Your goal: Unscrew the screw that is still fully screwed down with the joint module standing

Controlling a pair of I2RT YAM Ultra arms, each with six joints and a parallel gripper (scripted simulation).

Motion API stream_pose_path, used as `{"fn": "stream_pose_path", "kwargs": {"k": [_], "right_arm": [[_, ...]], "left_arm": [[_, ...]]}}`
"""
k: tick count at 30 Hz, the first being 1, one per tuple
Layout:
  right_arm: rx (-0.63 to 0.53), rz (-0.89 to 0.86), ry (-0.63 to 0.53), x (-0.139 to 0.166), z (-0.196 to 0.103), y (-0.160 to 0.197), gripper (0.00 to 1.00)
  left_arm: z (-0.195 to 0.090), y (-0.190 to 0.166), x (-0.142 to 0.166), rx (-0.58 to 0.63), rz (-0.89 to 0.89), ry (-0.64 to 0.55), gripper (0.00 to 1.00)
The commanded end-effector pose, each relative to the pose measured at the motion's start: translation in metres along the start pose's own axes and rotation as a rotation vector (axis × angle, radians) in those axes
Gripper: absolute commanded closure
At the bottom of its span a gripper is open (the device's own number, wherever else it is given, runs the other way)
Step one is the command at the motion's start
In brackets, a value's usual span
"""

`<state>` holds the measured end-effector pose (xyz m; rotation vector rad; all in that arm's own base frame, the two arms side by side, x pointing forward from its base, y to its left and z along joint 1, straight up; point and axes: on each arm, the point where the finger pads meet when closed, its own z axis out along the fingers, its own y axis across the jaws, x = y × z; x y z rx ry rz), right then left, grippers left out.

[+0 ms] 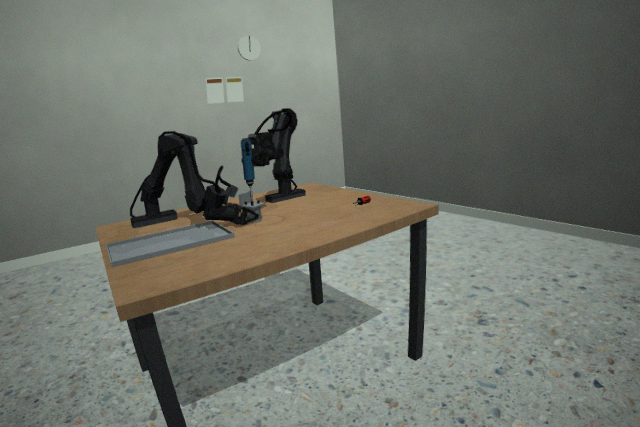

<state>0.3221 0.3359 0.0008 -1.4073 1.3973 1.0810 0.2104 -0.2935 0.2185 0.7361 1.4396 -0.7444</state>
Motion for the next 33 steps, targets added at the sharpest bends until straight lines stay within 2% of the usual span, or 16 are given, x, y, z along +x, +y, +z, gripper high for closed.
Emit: {"fn": "stream_pose_path", "kwargs": {"k": [1, 30, 33], "right_arm": [[0.014, -0.021, -0.019, -0.014, -0.006, -0.006, 0.41], [0.014, -0.021, -0.019, -0.014, -0.006, -0.006, 0.41], [0.014, -0.021, -0.019, -0.014, -0.006, -0.006, 0.41]], "left_arm": [[-0.001, 0.002, -0.044, -0.003, -0.005, -0.139, 0.58], [-0.001, 0.002, -0.043, -0.003, -0.005, -0.136, 0.58], [-0.001, 0.003, -0.034, -0.003, -0.005, -0.116, 0.58]]}}
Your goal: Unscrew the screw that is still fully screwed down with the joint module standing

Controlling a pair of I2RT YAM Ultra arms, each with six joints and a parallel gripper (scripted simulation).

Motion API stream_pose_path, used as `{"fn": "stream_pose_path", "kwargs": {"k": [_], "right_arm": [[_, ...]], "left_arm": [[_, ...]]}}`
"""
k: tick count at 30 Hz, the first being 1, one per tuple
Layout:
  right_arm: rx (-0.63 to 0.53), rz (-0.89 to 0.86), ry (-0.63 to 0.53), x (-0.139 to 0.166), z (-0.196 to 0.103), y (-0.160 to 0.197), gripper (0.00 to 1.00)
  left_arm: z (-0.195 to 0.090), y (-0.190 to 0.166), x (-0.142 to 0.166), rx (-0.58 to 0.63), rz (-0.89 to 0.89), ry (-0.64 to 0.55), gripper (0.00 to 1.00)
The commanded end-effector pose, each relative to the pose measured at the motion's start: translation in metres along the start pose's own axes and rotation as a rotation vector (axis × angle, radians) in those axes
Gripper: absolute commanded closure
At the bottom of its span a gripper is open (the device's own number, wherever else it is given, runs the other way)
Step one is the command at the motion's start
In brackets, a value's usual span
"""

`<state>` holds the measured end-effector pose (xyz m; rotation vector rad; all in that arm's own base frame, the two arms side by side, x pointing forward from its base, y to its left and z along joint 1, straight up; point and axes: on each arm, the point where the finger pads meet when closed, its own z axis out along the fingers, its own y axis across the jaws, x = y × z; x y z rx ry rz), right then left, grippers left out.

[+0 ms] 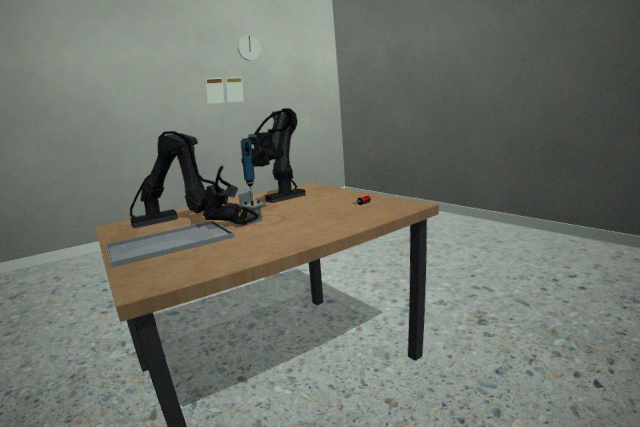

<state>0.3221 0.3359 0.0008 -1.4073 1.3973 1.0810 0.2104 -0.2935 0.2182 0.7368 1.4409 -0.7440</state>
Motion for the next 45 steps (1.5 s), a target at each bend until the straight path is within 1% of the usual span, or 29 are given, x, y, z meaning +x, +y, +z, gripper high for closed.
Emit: {"fn": "stream_pose_path", "kwargs": {"k": [1, 3, 6, 8, 12, 16, 21, 24, 26, 29, 32, 35, 45], "right_arm": [[0.014, -0.021, -0.019, -0.014, -0.006, -0.006, 0.41], [0.014, -0.021, -0.019, -0.014, -0.006, -0.006, 0.41], [0.014, -0.021, -0.019, -0.014, -0.006, -0.006, 0.41], [0.014, -0.021, -0.019, -0.014, -0.006, -0.006, 0.41], [0.014, -0.021, -0.019, -0.014, -0.006, -0.006, 0.41], [0.014, -0.021, -0.019, -0.014, -0.006, -0.006, 0.41], [0.014, -0.021, -0.019, -0.014, -0.006, -0.006, 0.41], [0.014, -0.021, -0.019, -0.014, -0.006, -0.006, 0.41], [0.014, -0.021, -0.019, -0.014, -0.006, -0.006, 0.41], [0.014, -0.021, -0.019, -0.014, -0.006, -0.006, 0.41], [0.014, -0.021, -0.019, -0.014, -0.006, -0.006, 0.41], [0.014, -0.021, -0.019, -0.014, -0.006, -0.006, 0.41], [0.014, -0.021, -0.019, -0.014, -0.006, -0.006, 0.41]], "left_arm": [[-0.001, 0.003, -0.029, -0.003, -0.005, -0.106, 0.58], [-0.001, 0.003, -0.020, -0.004, -0.005, -0.085, 0.58], [0.002, 0.003, -0.024, -0.004, -0.005, -0.091, 0.58], [0.000, 0.003, -0.029, -0.003, -0.005, -0.107, 0.58], [0.000, 0.002, -0.029, 0.000, -0.005, -0.108, 0.58], [0.001, 0.001, -0.015, -0.001, -0.005, -0.074, 0.58], [0.001, 0.001, -0.023, 0.000, -0.005, -0.097, 0.58], [0.002, 0.001, -0.016, 0.000, -0.005, -0.080, 0.58], [-0.001, 0.001, -0.023, 0.000, -0.005, -0.102, 0.58], [-0.001, 0.001, -0.023, 0.000, -0.005, -0.102, 0.58], [0.002, 0.001, -0.013, 0.000, -0.005, -0.076, 0.58], [0.004, 0.001, -0.019, 0.000, -0.005, -0.090, 0.58], [0.003, 0.001, -0.015, 0.000, -0.005, -0.083, 0.58]]}}
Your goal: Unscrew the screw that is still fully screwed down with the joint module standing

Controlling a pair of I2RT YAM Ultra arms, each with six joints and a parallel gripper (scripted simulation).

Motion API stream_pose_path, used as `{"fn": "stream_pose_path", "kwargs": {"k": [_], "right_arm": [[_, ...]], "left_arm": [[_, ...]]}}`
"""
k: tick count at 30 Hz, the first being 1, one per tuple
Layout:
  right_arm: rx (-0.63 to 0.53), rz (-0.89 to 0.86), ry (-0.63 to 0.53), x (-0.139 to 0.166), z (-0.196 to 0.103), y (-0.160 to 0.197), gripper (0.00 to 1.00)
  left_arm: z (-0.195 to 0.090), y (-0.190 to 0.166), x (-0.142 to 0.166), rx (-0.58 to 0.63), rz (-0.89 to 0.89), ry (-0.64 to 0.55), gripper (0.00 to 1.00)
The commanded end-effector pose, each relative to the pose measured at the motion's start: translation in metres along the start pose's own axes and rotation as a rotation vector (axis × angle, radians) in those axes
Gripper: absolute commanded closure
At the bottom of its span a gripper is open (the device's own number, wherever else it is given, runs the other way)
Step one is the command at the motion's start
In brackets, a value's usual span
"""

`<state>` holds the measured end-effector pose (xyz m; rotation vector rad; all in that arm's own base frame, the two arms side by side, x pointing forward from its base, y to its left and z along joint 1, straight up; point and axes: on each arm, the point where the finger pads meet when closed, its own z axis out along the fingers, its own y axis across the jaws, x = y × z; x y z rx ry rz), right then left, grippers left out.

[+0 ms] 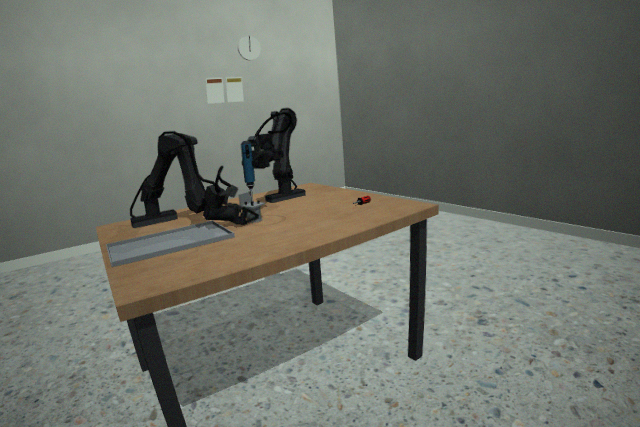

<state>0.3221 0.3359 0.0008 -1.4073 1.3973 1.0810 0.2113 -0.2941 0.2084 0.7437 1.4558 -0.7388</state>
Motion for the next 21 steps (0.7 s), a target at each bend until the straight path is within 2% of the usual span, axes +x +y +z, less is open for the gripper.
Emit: {"fn": "stream_pose_path", "kwargs": {"k": [1, 21], "right_arm": [[0.014, -0.021, -0.019, -0.0138, -0.0065, -0.0060, 0.41], [0.014, -0.021, -0.019, -0.0138, -0.0065, -0.0060, 0.41]], "left_arm": [[0.0019, 0.0002, -0.0248, 0.001, -0.005, -0.099, 0.58], [0.0009, -0.0003, -0.0187, 0.001, -0.005, -0.090, 0.58]]}}
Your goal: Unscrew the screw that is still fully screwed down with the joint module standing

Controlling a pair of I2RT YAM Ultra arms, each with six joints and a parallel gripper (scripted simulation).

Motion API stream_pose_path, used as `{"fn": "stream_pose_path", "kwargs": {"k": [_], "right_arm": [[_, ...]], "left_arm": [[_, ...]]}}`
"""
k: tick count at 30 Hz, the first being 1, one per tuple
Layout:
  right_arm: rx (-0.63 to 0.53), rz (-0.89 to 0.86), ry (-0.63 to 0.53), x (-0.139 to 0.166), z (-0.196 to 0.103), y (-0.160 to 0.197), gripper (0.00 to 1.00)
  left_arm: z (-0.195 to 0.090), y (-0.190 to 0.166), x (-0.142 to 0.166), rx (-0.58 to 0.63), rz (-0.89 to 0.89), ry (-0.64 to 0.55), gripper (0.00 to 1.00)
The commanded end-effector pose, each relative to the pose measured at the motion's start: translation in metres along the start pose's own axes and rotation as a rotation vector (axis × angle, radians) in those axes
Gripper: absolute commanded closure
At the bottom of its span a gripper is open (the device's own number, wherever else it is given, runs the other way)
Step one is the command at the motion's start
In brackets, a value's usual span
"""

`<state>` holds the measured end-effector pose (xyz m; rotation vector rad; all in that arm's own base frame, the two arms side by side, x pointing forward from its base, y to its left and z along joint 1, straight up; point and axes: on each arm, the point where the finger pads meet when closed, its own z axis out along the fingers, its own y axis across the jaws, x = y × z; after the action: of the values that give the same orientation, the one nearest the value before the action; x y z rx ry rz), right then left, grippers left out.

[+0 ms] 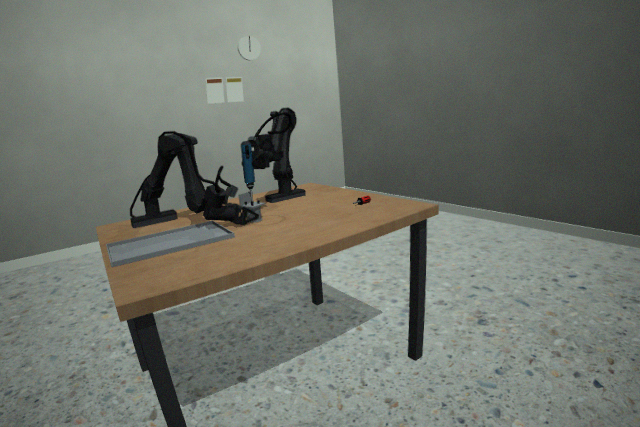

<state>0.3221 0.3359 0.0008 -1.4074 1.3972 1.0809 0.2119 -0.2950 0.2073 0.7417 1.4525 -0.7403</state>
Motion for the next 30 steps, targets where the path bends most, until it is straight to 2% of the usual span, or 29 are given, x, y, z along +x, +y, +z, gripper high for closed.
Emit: {"fn": "stream_pose_path", "kwargs": {"k": [1, 30], "right_arm": [[0.014, -0.021, -0.019, -0.014, -0.006, -0.006, 0.41], [0.014, -0.021, -0.019, -0.014, -0.006, -0.006, 0.41]], "left_arm": [[-0.001, 0.000, -0.024, 0.001, -0.004, -0.098, 0.58], [0.000, 0.000, -0.019, 0.001, -0.004, -0.089, 0.58]]}}
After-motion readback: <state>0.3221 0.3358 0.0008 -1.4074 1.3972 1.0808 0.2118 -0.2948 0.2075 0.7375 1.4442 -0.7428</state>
